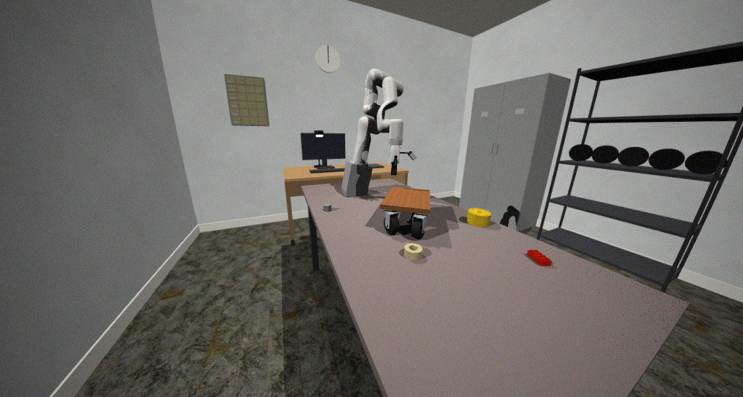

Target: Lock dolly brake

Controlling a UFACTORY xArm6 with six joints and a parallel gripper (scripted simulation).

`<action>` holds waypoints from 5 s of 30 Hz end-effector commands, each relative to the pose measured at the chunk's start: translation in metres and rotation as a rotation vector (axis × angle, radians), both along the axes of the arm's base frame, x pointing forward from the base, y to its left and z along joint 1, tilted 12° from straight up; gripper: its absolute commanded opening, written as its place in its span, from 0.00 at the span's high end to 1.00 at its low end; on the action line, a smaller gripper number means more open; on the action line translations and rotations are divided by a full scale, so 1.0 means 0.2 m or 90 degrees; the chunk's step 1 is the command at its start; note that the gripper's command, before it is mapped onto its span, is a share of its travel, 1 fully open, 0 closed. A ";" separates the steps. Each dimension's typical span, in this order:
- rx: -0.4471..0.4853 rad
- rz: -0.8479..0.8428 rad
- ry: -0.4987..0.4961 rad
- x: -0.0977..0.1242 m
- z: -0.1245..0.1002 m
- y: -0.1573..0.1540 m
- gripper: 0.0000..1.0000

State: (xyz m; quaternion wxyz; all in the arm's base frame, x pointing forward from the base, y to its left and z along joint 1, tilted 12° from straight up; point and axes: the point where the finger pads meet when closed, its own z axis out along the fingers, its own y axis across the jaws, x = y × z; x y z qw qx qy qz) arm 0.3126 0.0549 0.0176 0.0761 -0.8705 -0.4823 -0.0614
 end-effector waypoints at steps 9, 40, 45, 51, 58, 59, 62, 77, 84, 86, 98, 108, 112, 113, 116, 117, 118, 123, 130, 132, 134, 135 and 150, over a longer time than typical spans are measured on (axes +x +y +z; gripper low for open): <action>0.003 0.000 -0.006 0.02 -0.06 0.02 1.00; 0.003 0.000 -0.006 0.02 -0.07 0.02 1.00; 0.003 0.000 -0.006 0.03 -0.08 0.02 1.00; 0.003 0.000 -0.006 0.03 -0.11 0.03 1.00; 0.003 0.000 -0.006 0.03 -0.17 0.04 1.00; 0.003 0.000 -0.006 0.03 -0.18 0.04 1.00; 0.003 0.000 -0.006 0.03 -0.21 0.05 1.00; 0.003 0.000 -0.006 0.04 -0.34 0.07 1.00; 0.003 0.000 -0.006 0.04 -0.39 0.08 1.00; 0.003 0.000 -0.006 0.04 -0.39 0.08 1.00; 0.003 0.000 -0.006 0.04 -0.42 0.09 1.00; 0.003 0.000 -0.006 0.04 -0.42 0.09 1.00; 0.003 0.000 -0.006 0.04 -0.42 0.09 1.00; 0.003 0.000 -0.006 0.04 -0.42 0.09 1.00; 0.003 0.000 -0.006 0.04 -0.42 0.09 1.00; 0.003 0.000 -0.006 0.04 -0.42 0.09 1.00; 0.003 0.000 -0.006 0.04 -0.42 0.09 1.00; 0.003 0.000 -0.006 0.04 -0.42 0.09 1.00; 0.003 0.000 -0.006 0.05 -0.42 0.09 1.00; 0.003 0.000 -0.006 0.05 -0.42 0.09 1.00; 0.003 0.000 -0.006 0.05 -0.42 0.09 1.00; 0.003 0.000 -0.006 0.05 -0.42 0.09 1.00; 0.003 0.000 -0.006 0.05 -0.43 0.09 1.00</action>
